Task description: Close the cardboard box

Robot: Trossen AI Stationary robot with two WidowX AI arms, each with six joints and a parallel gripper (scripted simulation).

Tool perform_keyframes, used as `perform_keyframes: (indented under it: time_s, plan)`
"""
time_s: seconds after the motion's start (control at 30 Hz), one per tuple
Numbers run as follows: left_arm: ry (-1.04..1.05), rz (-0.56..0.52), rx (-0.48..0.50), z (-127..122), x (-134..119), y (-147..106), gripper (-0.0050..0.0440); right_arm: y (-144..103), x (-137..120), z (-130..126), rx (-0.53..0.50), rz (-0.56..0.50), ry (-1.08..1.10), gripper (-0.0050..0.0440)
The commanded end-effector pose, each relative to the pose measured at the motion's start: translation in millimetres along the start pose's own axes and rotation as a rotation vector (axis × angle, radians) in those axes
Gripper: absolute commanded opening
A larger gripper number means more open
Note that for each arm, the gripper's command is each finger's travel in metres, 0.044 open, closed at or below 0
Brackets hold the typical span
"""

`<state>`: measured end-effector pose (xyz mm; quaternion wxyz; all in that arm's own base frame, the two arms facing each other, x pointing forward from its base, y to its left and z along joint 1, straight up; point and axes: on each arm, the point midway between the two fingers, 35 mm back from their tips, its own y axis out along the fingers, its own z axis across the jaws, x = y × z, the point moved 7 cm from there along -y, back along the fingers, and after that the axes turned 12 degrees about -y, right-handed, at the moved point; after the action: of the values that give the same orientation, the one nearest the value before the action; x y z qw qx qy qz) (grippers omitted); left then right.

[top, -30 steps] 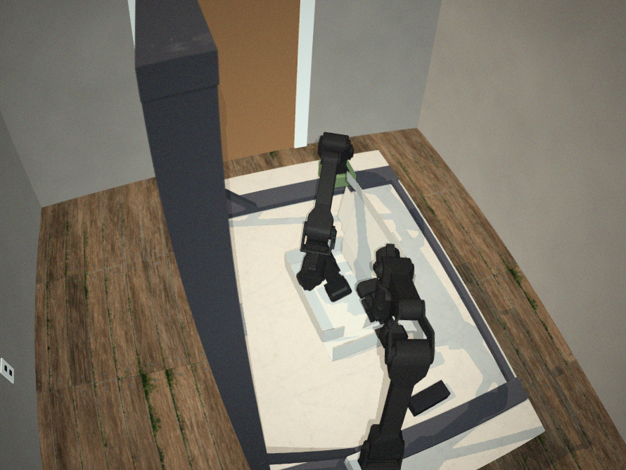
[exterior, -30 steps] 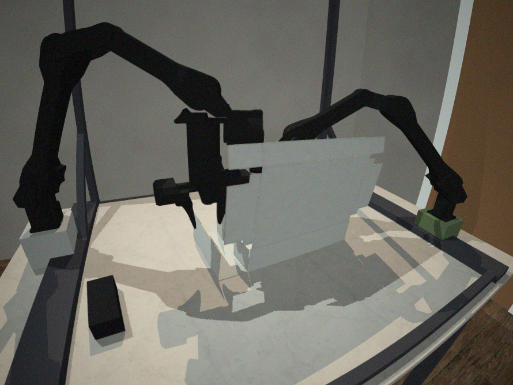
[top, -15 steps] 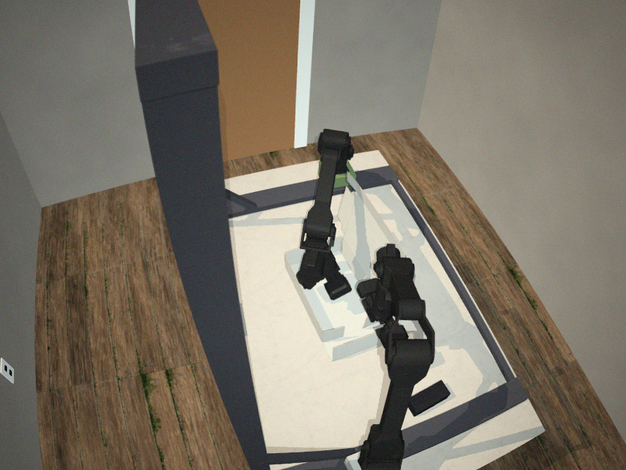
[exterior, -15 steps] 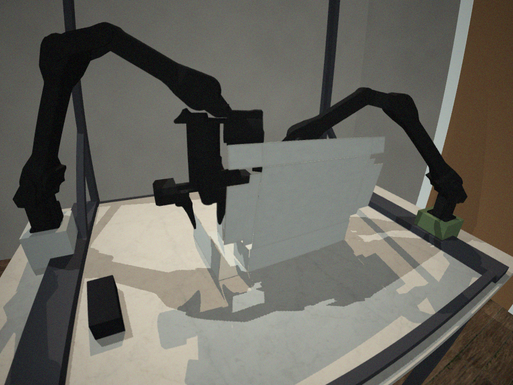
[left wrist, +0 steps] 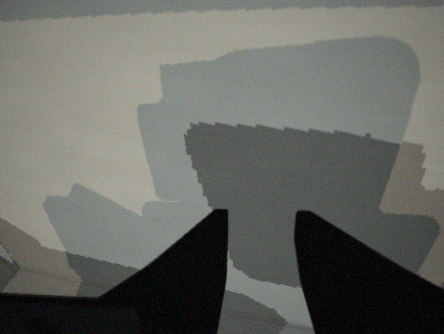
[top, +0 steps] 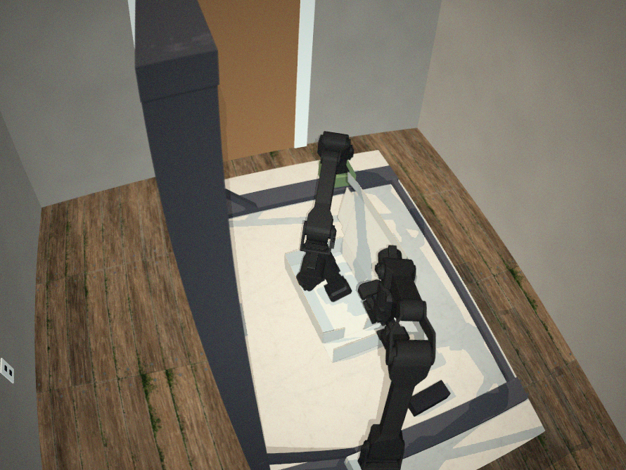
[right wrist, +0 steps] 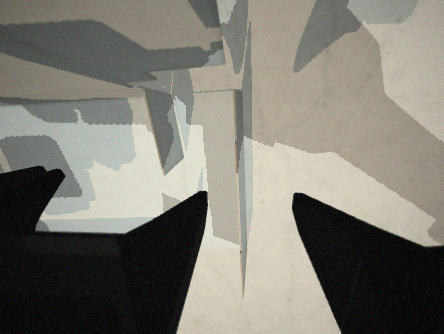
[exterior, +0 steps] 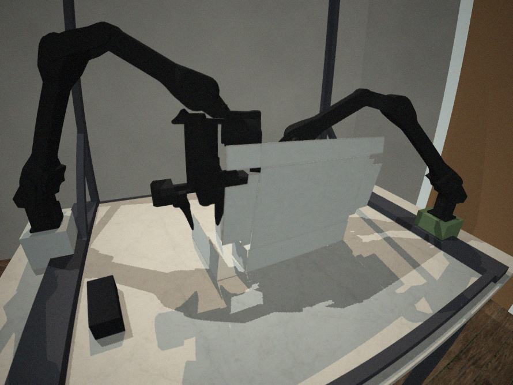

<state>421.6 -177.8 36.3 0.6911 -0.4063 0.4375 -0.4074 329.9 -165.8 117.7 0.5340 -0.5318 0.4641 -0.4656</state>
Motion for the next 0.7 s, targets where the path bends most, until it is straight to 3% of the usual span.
perform_keyframes:
  time_s: [0.0, 0.67]
  plan:
    - [0.004, -0.004, -0.021, -2.8, 4.3, 12.2, 0.0104, -10.8, 1.6, 0.9, 0.028, -0.023, -0.001, 0.0233]
    - [0.004, -0.004, -0.022, -3.0, 4.2, 12.1, 0.0104, -1.8, 2.5, 2.1, 0.028, -0.023, -0.001, 0.0233]
